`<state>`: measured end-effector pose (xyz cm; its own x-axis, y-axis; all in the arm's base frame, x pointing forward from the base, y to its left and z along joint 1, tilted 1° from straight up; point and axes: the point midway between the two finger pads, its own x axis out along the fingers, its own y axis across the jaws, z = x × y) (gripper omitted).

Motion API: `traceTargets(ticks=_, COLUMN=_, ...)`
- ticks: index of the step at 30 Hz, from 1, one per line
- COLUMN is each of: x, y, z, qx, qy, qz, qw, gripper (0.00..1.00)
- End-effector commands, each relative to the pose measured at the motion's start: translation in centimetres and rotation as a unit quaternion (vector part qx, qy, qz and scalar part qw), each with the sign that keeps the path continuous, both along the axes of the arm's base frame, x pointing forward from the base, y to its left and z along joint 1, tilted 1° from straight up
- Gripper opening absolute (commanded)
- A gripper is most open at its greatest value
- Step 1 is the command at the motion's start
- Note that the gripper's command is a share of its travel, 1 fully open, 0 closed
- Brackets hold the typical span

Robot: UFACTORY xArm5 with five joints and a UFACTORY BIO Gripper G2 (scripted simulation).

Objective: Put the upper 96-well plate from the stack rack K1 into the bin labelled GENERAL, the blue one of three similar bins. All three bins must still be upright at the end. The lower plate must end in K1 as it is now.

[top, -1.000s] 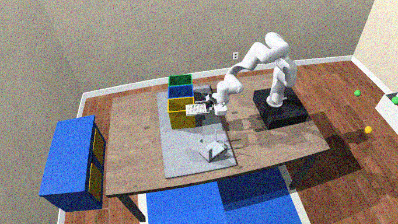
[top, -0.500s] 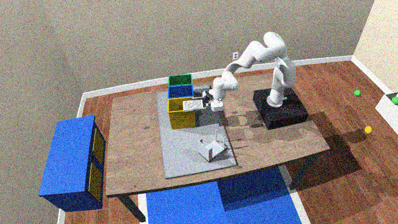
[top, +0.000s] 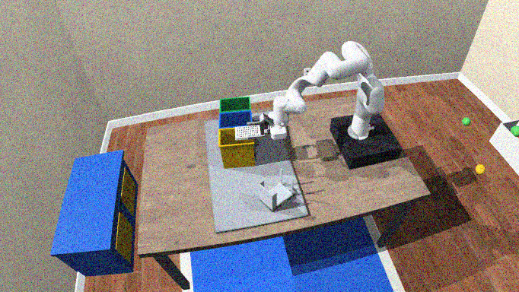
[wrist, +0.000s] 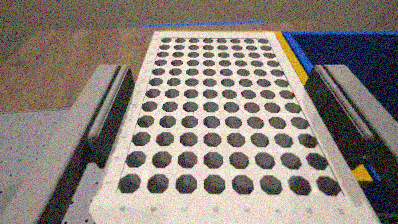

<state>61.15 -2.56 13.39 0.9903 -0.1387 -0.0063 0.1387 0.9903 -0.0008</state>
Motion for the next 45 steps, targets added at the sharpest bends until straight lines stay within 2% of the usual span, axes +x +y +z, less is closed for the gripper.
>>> traceTargets(ticks=1, x=0.5, y=-1.4, z=0.1, qx=0.004, qy=-0.001, qz=0.000, qw=1.0000, gripper=0.00)
traceTargets(ticks=45, x=3.7, y=-13.6, z=-0.5, qx=0.004, qy=-0.001, qz=0.000, qw=1.0000, gripper=0.00)
